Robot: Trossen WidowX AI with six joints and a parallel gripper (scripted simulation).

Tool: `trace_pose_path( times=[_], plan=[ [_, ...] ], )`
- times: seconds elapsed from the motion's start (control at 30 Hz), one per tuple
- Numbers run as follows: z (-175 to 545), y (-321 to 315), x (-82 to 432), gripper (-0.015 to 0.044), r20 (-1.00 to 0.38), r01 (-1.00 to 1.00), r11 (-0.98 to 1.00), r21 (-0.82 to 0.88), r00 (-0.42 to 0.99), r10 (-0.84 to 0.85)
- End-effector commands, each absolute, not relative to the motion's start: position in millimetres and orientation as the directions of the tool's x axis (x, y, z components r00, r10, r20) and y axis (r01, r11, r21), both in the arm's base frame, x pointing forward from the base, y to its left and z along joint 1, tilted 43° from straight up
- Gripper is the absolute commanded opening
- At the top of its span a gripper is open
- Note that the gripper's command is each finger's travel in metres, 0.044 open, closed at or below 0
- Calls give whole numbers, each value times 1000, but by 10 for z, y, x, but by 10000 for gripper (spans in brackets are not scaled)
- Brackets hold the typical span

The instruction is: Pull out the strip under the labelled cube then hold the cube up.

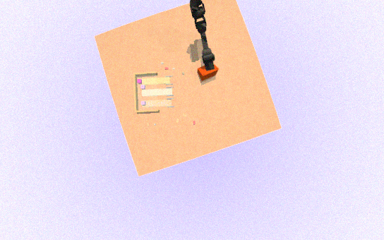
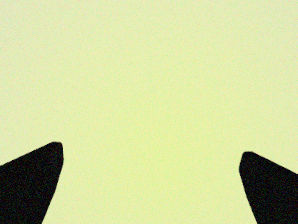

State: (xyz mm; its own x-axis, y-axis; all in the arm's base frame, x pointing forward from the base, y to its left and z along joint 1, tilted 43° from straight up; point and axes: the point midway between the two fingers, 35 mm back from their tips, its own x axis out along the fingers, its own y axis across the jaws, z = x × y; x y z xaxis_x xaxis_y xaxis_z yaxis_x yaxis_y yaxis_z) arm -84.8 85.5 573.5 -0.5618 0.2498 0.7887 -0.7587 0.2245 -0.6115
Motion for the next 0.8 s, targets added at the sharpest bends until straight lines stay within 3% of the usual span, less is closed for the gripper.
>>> trace_pose_path(
  times=[0.0, 0.37, 0.77],
  plan=[
    [5731, 882, -839, 400, 790, -761, 223, -609, -557, 258],
    [5213, 2251, -107, 400, 728, -869, 237, -435, -184, 661],
    [4042, 3111, 1047, 400, 401, -841, 462, -281, 334, 853]
  ],
)
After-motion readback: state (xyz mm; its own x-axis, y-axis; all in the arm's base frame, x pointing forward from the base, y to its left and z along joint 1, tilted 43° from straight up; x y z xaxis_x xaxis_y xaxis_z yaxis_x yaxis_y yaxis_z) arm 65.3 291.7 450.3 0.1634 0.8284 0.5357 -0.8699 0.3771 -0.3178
